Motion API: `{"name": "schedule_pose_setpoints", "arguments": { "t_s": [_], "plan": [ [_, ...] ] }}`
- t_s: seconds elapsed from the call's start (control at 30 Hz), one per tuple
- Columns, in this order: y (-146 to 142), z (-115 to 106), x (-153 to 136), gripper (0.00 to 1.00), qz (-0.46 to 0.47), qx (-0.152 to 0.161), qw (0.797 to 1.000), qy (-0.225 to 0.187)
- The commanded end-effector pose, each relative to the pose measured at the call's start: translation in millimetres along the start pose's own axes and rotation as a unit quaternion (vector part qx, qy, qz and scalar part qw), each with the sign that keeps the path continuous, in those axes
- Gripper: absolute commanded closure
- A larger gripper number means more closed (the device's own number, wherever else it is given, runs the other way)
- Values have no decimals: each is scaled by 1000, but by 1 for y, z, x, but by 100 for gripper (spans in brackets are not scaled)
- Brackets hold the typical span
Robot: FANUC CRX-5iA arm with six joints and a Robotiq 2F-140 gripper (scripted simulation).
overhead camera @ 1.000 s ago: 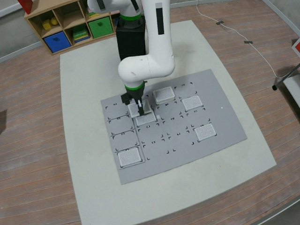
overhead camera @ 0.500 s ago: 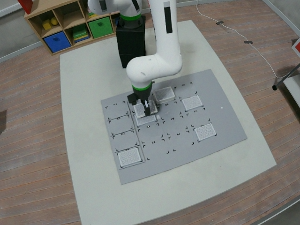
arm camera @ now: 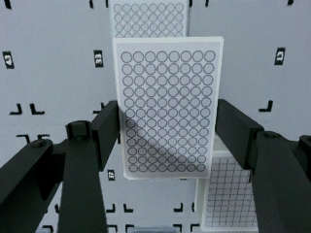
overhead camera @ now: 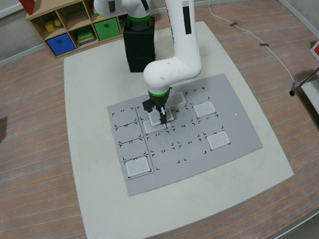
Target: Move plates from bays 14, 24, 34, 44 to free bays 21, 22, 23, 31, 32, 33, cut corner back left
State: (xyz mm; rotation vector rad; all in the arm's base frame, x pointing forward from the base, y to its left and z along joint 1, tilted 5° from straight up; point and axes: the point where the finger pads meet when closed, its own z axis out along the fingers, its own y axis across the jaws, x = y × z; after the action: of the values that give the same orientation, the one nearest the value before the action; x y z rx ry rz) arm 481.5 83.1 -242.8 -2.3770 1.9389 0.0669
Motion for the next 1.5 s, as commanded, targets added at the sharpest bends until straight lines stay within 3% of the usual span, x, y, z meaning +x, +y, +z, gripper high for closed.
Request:
{"name": "schedule_pose_setpoints", "arguments": {
  "t_s": [0.0, 1.47],
  "plan": [
    [-6, -1, -12, 90, 0, 1, 1000, 0],
    [-46, -1, -105, 90, 0, 1, 1000, 0]
  ]
}}
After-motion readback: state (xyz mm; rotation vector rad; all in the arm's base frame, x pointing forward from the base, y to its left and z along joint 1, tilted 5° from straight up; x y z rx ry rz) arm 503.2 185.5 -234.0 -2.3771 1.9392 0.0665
